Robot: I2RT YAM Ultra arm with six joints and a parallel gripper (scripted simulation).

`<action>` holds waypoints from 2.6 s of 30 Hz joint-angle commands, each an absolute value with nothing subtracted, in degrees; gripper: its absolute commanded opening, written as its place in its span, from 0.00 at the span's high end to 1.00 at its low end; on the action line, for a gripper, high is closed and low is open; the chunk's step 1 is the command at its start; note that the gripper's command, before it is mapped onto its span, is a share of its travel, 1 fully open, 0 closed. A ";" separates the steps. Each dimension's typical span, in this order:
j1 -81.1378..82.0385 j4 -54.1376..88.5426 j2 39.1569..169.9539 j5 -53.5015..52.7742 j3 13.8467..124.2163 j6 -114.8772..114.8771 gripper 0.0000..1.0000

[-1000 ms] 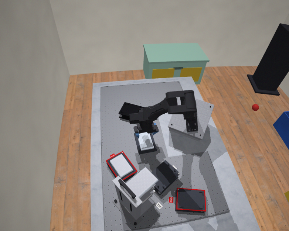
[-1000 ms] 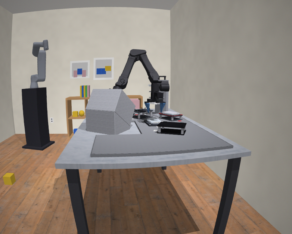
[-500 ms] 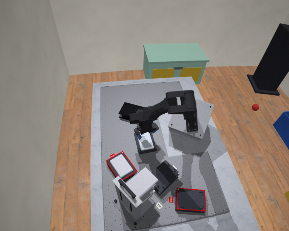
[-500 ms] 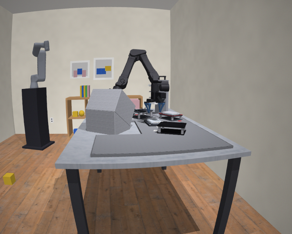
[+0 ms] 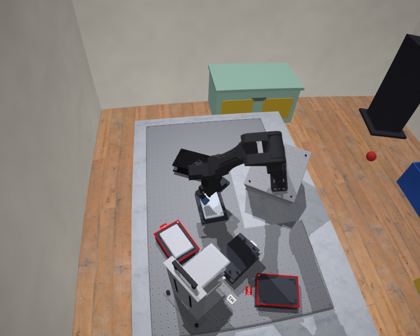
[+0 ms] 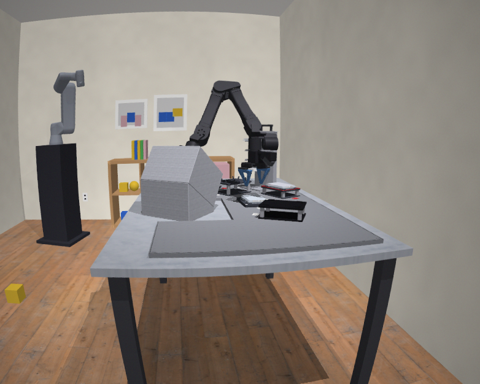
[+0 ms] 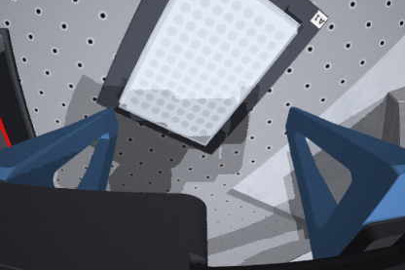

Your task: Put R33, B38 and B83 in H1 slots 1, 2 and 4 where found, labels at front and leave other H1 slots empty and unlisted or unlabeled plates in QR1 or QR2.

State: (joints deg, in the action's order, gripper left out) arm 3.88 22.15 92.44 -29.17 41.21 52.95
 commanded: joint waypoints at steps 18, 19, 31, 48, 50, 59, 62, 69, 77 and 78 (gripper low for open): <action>2.49 22.75 90.76 -29.23 40.59 30.05 0.00; 2.49 22.75 90.76 -29.24 40.59 28.91 0.00; 2.51 22.63 90.76 -29.22 40.54 17.66 0.00; 2.51 22.60 90.76 -29.23 40.54 0.47 0.00; 2.49 22.69 90.76 -29.25 40.59 -1.84 0.00; 2.49 22.69 90.76 -29.25 40.59 -12.16 0.00; 2.49 22.69 90.76 -29.26 40.59 -13.30 0.00; 2.49 22.69 90.76 -29.26 40.59 -21.32 0.00; 2.49 22.69 90.76 -29.26 40.59 -30.49 0.00; 2.49 22.69 90.76 -29.26 40.59 -30.49 0.00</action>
State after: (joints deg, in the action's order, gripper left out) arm 3.88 22.17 92.44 -29.15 41.21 -26.50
